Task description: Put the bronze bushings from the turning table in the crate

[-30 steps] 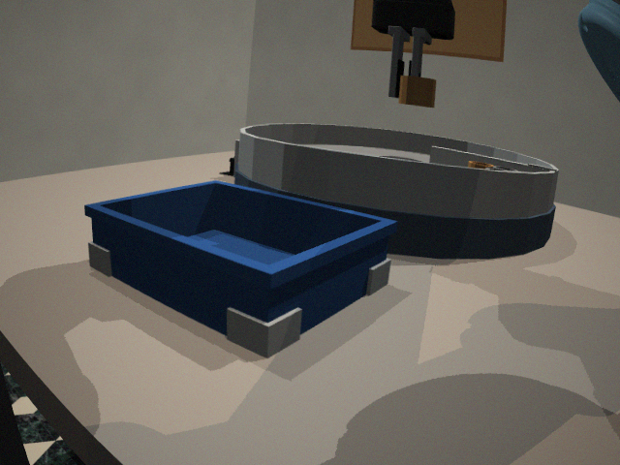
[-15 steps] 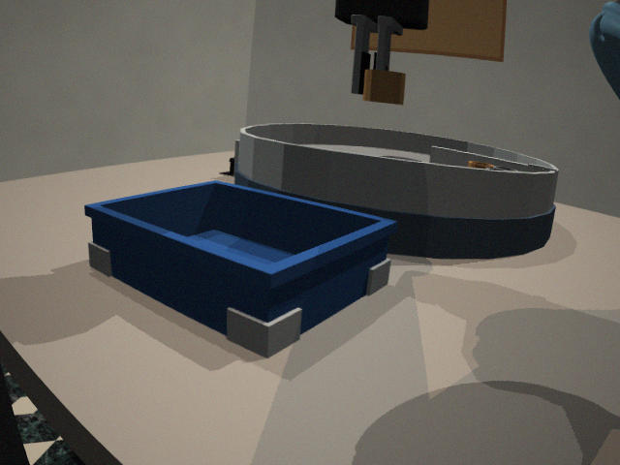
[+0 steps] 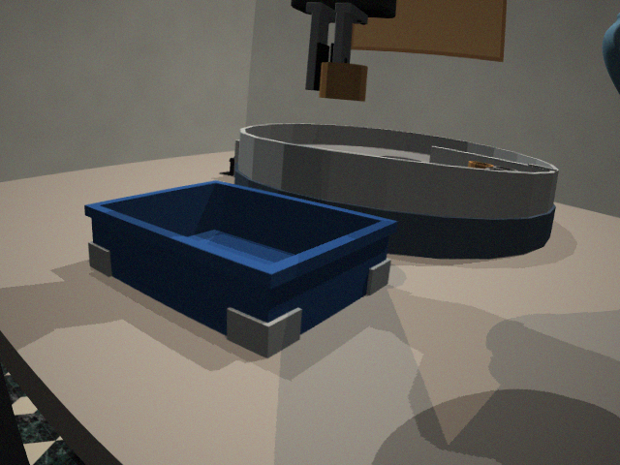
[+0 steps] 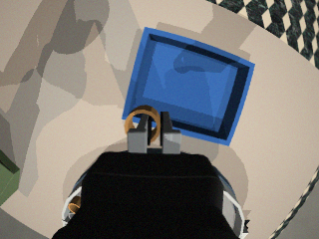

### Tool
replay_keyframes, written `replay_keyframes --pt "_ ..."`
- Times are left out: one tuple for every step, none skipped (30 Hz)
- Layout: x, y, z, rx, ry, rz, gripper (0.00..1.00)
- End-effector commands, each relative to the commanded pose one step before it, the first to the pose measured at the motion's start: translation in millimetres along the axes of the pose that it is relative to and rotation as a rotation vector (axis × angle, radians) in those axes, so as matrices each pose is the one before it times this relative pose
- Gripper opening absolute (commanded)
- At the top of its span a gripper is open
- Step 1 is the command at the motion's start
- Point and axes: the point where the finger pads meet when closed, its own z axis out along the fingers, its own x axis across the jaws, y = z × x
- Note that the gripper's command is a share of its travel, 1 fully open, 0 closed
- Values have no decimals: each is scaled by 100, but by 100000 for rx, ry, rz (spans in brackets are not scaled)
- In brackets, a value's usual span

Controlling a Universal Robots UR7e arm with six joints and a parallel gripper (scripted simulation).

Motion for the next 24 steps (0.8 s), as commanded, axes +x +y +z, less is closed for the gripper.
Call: replay_keyframes --pt "275 -742 -136 -106 -3 185 0" --pt "0 0 0 0 0 0 0" --pt "0 0 0 0 0 0 0" --pt "0 0 0 0 0 0 0" --pt "0 0 0 0 0 0 0" --pt "0 0 0 0 0 0 0" --pt "-18 65 535 -7 3 -85 0" --pt "17 -46 513 18 3 33 0" --pt "17 -45 513 18 3 33 0" --pt "16 -45 513 18 3 33 0" --pt "16 -45 513 18 3 33 0" --pt "0 0 0 0 0 0 0" --pt "0 0 0 0 0 0 0" --pt "0 0 0 0 0 0 0" --pt "0 0 0 0 0 0 0" --pt "0 0 0 0 0 0 0" --pt "0 0 0 0 0 0 0" --pt "0 0 0 0 0 0 0" --pt "0 0 0 0 0 0 0" --pt "0 0 0 0 0 0 0" --pt "0 0 0 0 0 0 0" --pt "0 0 0 0 0 0 0" --pt "0 0 0 0 0 0 0" --pt "-10 -64 461 95 -13 16 0"
